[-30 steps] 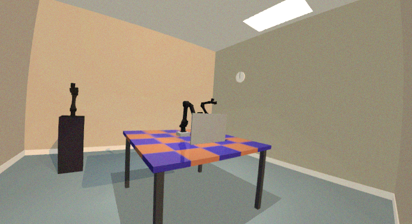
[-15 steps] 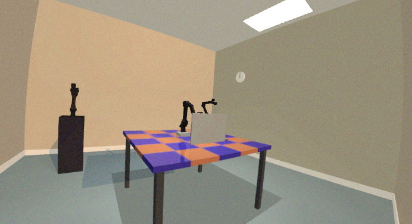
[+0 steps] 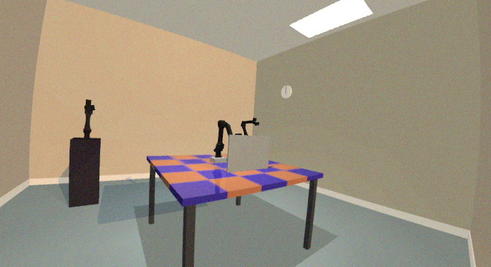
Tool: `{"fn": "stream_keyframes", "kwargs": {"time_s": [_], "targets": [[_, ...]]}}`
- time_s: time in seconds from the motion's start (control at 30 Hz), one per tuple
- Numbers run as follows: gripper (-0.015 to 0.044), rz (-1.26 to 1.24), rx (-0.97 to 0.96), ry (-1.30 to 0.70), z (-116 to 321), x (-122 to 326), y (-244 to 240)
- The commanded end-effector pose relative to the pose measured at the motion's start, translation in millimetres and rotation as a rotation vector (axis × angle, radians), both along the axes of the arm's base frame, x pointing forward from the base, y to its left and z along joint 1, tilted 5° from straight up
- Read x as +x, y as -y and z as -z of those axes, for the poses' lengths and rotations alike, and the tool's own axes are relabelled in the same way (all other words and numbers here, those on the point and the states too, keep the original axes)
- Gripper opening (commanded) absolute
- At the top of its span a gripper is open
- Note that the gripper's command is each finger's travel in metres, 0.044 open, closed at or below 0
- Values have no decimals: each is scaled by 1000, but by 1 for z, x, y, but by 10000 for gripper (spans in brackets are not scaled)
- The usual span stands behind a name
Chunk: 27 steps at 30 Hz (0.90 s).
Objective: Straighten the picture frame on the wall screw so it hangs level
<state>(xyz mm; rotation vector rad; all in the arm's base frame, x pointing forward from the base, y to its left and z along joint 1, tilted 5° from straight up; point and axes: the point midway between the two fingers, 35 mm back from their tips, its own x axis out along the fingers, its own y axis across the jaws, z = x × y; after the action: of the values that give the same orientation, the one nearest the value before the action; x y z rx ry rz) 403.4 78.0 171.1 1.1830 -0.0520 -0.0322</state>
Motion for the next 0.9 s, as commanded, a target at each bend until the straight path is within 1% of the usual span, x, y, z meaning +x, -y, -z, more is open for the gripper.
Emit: {"fn": "stream_keyframes", "kwargs": {"time_s": [0.0, 0.87], "targets": [[0, 1, 32, -1, 0, 0, 0], [0, -3, 167, 6, -3, 0, 0]]}}
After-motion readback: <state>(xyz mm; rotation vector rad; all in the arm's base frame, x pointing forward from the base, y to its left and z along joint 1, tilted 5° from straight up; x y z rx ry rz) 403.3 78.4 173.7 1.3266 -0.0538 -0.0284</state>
